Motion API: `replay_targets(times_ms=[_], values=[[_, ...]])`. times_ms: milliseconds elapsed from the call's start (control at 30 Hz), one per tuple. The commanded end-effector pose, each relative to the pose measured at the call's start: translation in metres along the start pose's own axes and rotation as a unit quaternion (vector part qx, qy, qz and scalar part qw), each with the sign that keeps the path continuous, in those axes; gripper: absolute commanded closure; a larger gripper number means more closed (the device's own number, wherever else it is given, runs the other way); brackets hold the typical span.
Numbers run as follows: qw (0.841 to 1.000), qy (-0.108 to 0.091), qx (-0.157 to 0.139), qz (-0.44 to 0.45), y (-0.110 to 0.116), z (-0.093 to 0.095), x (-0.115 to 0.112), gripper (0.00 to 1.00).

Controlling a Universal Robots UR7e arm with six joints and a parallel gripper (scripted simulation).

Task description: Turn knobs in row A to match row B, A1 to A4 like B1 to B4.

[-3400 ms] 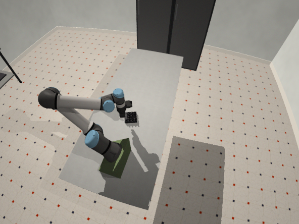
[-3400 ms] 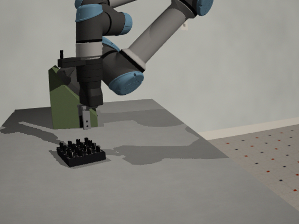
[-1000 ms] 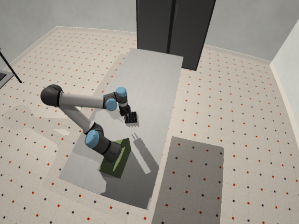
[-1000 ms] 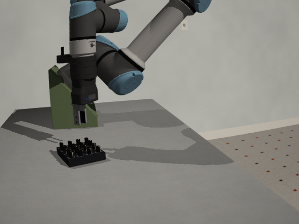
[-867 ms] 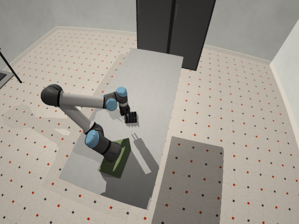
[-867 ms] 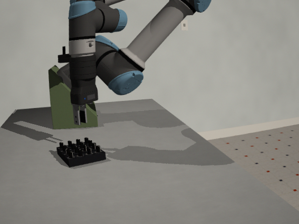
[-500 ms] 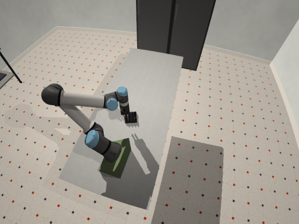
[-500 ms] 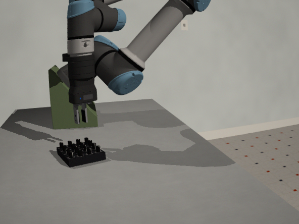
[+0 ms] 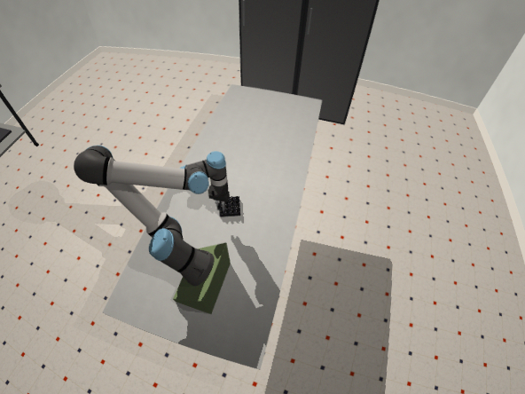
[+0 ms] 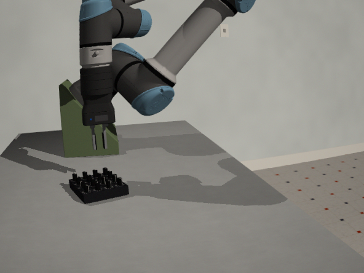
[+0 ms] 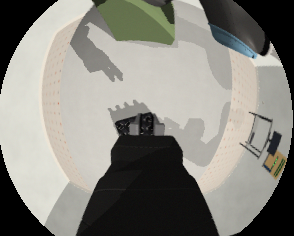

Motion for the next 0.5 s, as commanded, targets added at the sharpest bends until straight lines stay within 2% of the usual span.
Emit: replay_targets(times_ms=[0, 233, 467], values=[[0.999, -0.004, 0.001, 0.053, 0.0010, -0.0010, 0.0014, 0.54], [0.988, -0.004, 0.000, 0.156, 0.0035, -0.0024, 0.0032, 0.54], [0.970, -0.004, 0.000, 0.242, 0.0065, -0.0037, 0.0045, 0.54]])
Point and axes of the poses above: the point where the finger pads meet when closed, its own z axis out along the fingers, its own x axis across the jaws, y = z × x, the point moved 10 cm from there along -z, back along the fingers, and after that the axes turned 2 degrees about z, right-handed, at the moved point
